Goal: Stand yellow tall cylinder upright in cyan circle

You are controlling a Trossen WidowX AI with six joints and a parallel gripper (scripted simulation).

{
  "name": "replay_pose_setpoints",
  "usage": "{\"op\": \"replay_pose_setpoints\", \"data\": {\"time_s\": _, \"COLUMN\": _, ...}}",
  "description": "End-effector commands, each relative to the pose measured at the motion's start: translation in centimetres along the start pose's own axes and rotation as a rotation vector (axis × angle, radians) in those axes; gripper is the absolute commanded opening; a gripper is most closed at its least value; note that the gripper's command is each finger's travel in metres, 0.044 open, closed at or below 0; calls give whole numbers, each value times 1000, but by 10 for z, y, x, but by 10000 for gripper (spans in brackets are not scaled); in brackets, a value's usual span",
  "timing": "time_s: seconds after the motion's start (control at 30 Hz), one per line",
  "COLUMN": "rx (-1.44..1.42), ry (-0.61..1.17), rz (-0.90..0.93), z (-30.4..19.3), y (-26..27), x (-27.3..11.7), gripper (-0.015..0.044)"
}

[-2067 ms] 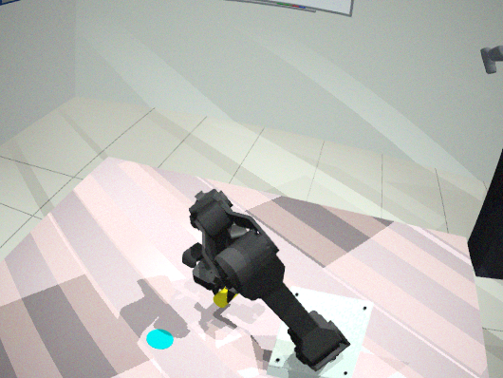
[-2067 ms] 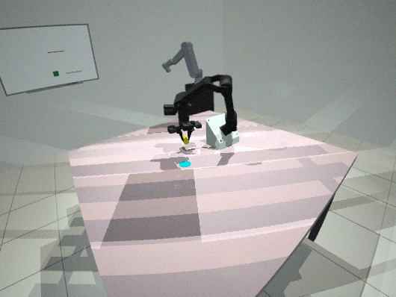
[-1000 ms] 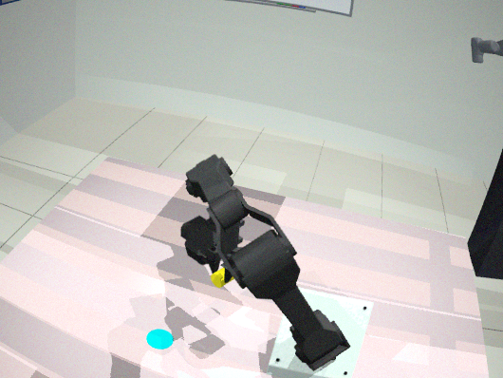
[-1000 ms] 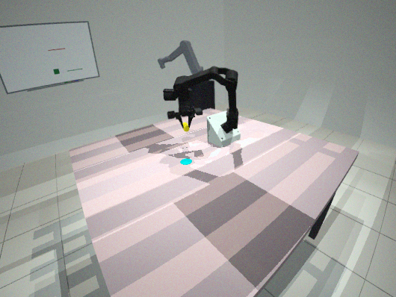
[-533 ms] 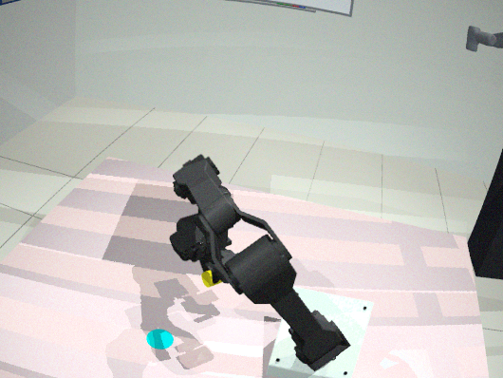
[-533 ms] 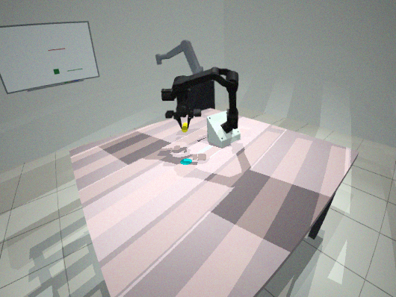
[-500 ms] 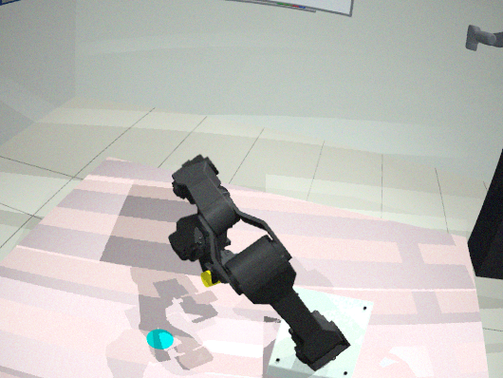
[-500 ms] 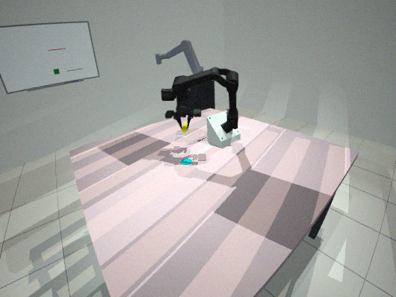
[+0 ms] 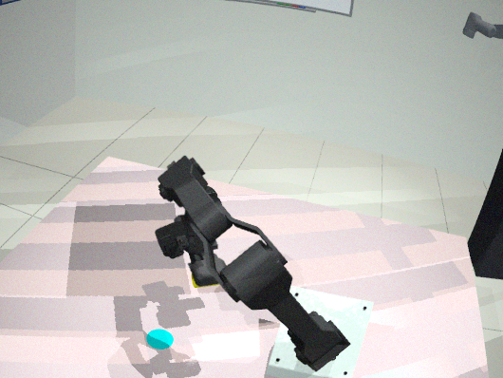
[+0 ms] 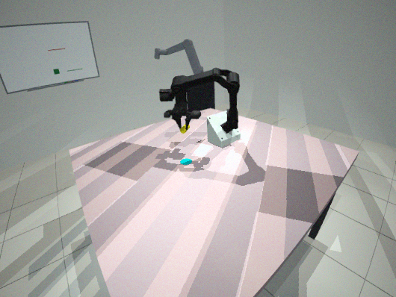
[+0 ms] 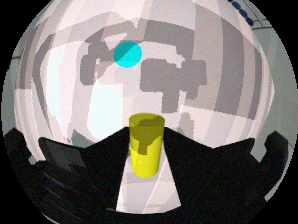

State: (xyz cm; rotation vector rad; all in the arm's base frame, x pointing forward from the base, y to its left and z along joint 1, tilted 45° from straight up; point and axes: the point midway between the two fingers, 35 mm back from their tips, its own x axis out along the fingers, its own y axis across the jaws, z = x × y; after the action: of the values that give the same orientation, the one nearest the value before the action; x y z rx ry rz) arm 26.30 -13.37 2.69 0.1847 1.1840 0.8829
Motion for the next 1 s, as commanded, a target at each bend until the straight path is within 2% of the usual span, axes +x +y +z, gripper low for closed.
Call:
{"op": "replay_pose_setpoints", "data": {"time_s": 0.0, "rx": 54, "ry": -4, "rz": -4, "z": 8, "y": 1, "x": -2, "gripper": 105}}
{"op": "replay_pose_setpoints", "data": {"time_s": 0.97, "rx": 541, "ry": -7, "rz": 1, "z": 55, "y": 16, "x": -8, "gripper": 105}}
